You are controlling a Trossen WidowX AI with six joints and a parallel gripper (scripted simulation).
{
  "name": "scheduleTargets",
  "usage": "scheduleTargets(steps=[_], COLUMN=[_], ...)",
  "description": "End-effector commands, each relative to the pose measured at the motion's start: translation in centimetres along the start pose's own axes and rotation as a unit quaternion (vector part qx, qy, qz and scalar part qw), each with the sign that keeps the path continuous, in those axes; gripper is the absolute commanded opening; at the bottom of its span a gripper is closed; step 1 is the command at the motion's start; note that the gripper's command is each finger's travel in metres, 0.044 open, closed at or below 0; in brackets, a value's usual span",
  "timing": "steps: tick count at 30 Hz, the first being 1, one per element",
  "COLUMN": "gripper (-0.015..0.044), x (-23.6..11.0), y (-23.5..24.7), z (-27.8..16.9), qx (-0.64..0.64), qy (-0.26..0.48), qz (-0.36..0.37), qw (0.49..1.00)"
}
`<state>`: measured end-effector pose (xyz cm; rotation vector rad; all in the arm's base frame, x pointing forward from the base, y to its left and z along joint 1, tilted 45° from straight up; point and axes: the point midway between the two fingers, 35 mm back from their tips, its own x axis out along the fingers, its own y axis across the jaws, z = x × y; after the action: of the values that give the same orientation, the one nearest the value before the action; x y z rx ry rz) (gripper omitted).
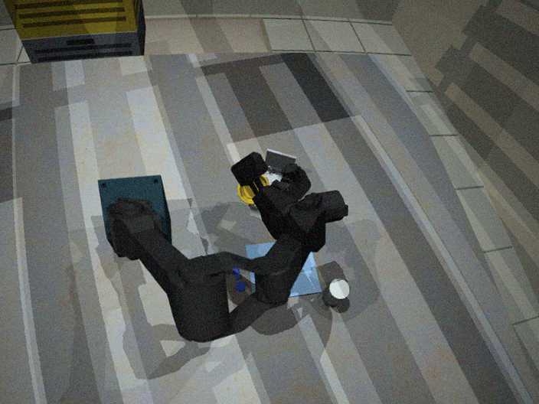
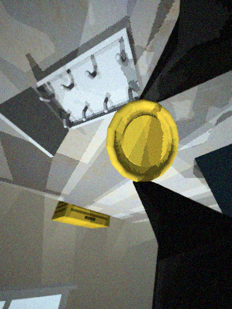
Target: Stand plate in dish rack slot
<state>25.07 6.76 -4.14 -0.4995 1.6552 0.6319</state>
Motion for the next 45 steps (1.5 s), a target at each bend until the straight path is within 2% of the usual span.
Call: scheduleTargets(steps=[1, 12, 23, 34, 45], gripper=[0.0, 0.0, 0.0, 0.0, 0.0], x=[0.3, 0.8, 0.9, 0.6, 0.0], y=[-0.1, -1.0, -2.0, -3.1, -4.1], z=[-0.1, -0.2, -0.3, -0.6, -1.2], qx=[-0.037, -0.151, -0.263, -0.37, -0.467], qy=[-0.022, -0.103, -0.192, -0.277, -0.346], qz=[0.019, 0.047, 0.04, -0.003, -0.079], qw=[0.999, 0.982, 0.944, 0.887, 0.81])
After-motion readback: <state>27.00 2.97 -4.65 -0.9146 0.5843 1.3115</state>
